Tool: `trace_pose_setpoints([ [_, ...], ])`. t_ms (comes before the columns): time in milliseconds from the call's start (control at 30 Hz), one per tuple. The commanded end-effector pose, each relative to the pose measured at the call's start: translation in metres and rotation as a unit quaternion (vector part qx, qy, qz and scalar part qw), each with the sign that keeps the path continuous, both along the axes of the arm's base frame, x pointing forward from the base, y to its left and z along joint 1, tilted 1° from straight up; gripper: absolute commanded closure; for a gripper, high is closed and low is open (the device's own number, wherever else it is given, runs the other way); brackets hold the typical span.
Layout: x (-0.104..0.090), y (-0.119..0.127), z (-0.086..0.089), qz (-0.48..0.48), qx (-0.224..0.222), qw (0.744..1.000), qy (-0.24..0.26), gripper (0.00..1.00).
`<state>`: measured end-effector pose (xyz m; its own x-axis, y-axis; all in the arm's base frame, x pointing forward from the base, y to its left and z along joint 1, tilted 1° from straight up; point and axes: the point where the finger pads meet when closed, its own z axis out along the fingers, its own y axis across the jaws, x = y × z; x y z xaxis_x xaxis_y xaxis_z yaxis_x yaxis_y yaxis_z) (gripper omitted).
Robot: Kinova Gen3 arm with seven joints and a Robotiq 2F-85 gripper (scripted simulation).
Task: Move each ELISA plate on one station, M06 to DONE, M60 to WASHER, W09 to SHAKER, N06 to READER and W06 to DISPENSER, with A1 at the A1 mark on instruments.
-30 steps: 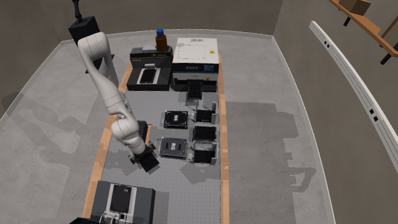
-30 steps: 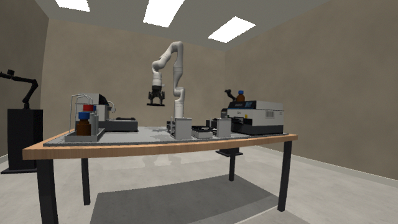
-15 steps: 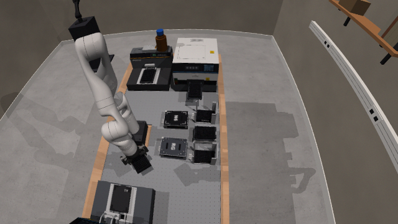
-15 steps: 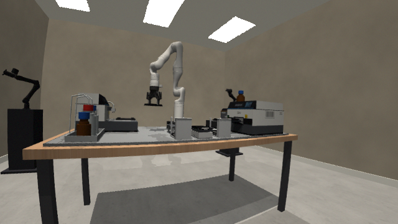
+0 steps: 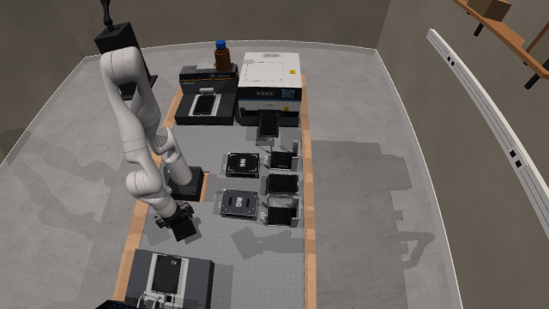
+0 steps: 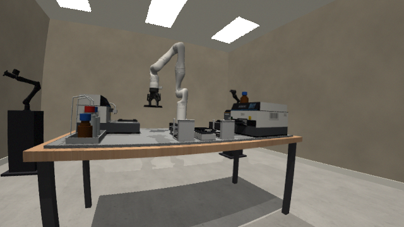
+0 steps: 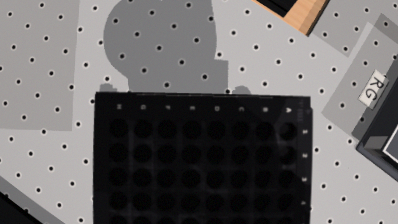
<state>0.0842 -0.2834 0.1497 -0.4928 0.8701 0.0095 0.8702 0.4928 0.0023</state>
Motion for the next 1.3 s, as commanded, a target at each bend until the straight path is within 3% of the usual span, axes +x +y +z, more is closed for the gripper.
trace_pose_setpoints([
  [0,-0.011,-0.004,0.0,-0.012,0.0,1.0,-0.001,0.06],
  [633,-0.064,-0.019,0.0,-0.07,0.0,0.998,0.0,0.06],
  [1267,-0.078,-0.074,0.0,-0.139,-0.001,0.99,0.001,0.06],
])
